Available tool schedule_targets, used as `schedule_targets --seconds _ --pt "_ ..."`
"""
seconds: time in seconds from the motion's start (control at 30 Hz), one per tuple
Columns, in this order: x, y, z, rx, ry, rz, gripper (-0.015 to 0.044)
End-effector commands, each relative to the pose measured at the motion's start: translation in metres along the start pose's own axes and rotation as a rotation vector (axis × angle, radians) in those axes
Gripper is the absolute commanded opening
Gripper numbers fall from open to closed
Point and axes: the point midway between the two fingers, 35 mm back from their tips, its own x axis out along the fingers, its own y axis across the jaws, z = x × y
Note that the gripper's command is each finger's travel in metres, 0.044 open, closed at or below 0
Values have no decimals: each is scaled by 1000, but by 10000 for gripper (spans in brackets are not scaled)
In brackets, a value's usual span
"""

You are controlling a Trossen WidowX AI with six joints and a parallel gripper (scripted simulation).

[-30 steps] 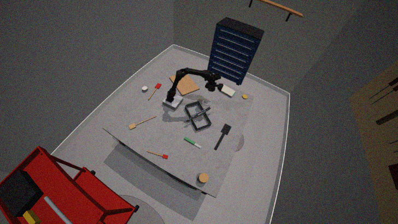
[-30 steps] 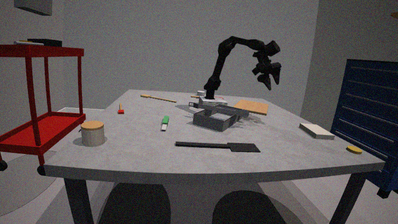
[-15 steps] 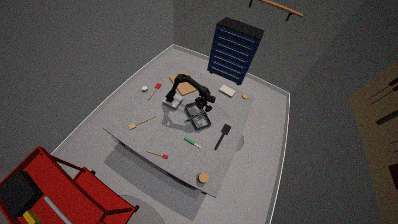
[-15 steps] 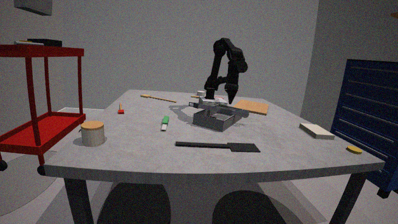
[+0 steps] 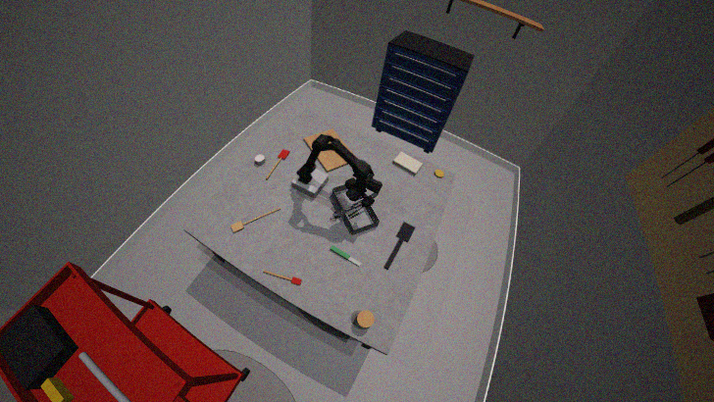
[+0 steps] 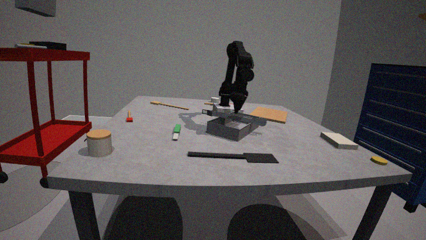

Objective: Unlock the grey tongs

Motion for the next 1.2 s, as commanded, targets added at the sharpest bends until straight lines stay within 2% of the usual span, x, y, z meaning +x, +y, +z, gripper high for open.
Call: schedule_targets --seconds 0.0,1.17 --pt "1 0 2 -5 -4 -4 440" --pt "54 1 2 -5 -4 -4 440"
